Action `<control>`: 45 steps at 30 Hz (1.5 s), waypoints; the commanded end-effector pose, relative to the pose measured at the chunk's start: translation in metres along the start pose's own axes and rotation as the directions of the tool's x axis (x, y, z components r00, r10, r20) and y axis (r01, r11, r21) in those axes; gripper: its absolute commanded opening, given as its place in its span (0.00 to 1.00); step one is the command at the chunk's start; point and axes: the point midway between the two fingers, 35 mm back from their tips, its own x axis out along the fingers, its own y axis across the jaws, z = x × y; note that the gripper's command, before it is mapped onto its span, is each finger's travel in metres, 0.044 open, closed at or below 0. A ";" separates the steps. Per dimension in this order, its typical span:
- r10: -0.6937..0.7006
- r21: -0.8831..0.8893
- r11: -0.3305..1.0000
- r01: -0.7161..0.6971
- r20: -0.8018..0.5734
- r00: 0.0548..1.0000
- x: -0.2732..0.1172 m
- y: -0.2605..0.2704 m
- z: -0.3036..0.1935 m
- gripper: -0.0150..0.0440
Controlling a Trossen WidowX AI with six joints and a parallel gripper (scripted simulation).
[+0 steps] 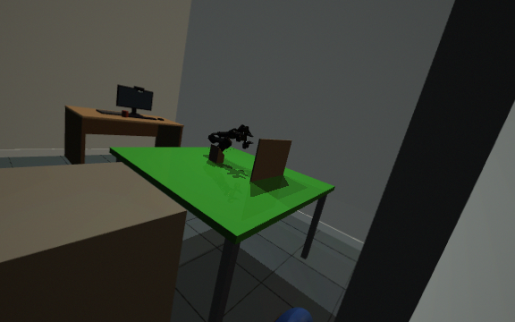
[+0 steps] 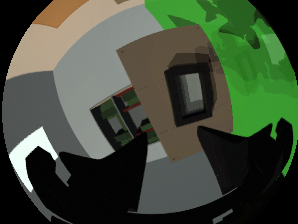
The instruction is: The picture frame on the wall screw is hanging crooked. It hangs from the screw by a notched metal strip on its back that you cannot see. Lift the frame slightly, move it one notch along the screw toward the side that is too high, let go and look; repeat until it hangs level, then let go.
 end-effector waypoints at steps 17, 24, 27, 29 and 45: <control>-0.004 0.006 1.000 0.004 -0.001 1.000 0.000 0.000 0.000 0.69; -0.004 0.006 1.000 0.004 -0.001 1.000 0.000 0.000 0.000 0.69; 0.000 -0.002 1.000 0.000 0.000 1.000 0.001 0.000 0.000 0.69; -0.001 -0.012 1.000 0.001 0.000 1.000 0.007 0.000 -0.001 0.69; -0.001 -0.131 0.991 0.000 -0.006 1.000 0.069 -0.036 0.003 0.69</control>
